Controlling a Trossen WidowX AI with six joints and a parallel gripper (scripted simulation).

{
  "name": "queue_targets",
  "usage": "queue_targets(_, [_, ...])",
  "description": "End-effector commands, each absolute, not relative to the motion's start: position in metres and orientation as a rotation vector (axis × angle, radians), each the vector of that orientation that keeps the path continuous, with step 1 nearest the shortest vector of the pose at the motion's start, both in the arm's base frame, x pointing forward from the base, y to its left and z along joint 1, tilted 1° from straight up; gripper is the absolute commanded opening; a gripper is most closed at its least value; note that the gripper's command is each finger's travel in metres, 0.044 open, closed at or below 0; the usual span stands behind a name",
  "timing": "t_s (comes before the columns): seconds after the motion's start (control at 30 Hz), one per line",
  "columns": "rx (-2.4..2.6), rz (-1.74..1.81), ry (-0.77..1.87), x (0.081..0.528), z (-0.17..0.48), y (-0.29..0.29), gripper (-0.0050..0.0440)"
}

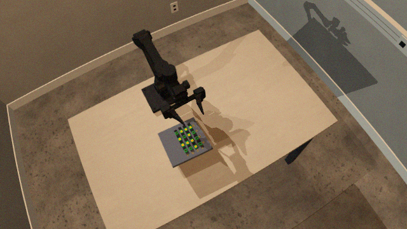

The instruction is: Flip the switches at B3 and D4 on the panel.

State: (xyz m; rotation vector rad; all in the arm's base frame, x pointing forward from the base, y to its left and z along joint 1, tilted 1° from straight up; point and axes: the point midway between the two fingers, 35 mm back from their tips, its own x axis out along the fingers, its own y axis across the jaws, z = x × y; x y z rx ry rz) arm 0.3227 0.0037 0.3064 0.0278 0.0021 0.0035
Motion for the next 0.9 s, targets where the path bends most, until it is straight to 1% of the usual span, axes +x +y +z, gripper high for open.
queue_targets(0.0, [0.028,0.004,-0.019,0.321,0.315,0.004,0.0400])
queue_targets(0.53, [0.028,0.004,-0.019,0.321,0.315,0.004,0.0400])
queue_targets(0.6, [0.022,-0.002,0.013,0.326,0.313,0.002,0.0352])
queue_targets(0.7, [0.009,-0.016,0.179,0.336,0.287,-0.004,0.0280])
queue_targets(0.87, [-0.001,-0.035,0.352,0.344,0.264,-0.012,0.0160])
